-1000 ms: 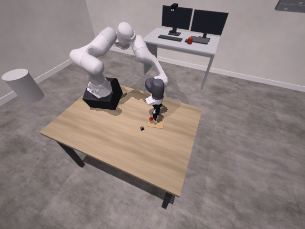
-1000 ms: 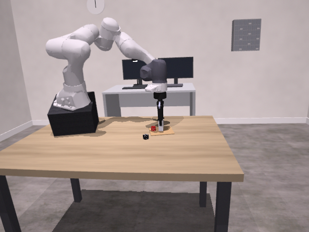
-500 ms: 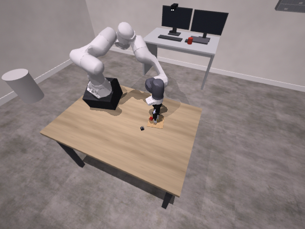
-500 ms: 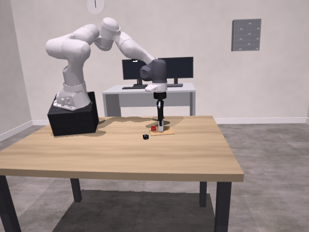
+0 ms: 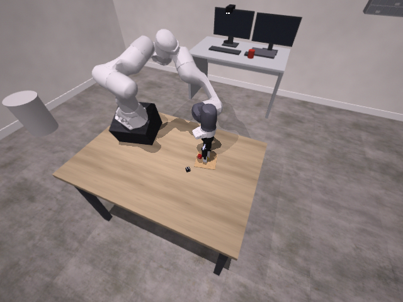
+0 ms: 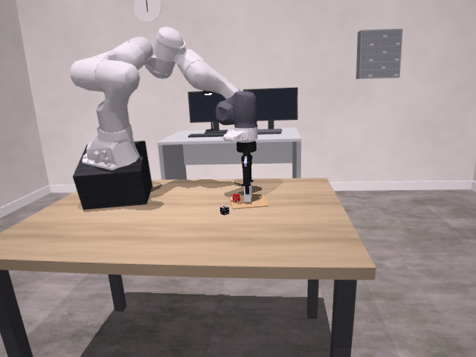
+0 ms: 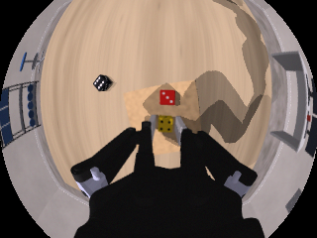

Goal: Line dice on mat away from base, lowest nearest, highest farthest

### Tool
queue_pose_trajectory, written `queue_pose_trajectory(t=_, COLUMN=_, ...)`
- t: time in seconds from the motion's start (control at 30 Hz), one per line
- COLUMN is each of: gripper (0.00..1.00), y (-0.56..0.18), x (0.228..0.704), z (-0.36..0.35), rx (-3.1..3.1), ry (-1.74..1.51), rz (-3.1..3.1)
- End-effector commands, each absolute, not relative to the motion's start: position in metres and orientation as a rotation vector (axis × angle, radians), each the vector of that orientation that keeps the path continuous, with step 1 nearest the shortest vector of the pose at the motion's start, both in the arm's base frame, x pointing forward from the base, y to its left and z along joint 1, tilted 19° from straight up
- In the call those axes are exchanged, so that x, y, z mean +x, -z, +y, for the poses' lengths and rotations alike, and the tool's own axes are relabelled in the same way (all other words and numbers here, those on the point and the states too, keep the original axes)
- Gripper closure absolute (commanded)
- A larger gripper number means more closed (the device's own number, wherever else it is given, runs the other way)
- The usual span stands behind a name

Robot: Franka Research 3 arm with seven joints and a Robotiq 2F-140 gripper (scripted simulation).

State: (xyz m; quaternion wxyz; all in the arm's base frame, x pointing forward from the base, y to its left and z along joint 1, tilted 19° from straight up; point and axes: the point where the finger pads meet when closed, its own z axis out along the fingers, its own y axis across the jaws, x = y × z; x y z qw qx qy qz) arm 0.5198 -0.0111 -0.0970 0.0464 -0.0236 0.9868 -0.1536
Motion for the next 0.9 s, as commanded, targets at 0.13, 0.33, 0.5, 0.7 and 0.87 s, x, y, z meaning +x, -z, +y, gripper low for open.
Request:
queue_pose_trajectory(t=0.13, gripper=0.75, y=0.092, x=0.52, z=-0.01, rx=-0.079, ry=0.471, rz=3.009)
queue_pose_trajectory(t=0.33, gripper=0.75, y=0.078, x=0.518, z=-0.006, rx=-0.079, ry=0.471, rz=3.009)
queue_pose_trajectory(t=0.5, gripper=0.75, y=0.053, x=0.516, z=0.002, rx=-0.079, ry=0.471, rz=3.009)
queue_pose_trajectory(t=0.7, gripper=0.75, y=0.025, x=0.513, z=0.011, rx=-0.079, ry=0.471, rz=3.009)
queue_pose_trajectory(t=0.87, gripper=0.75, y=0.017, x=0.512, z=0.014, rx=-0.079, ry=0.471, rz=3.009)
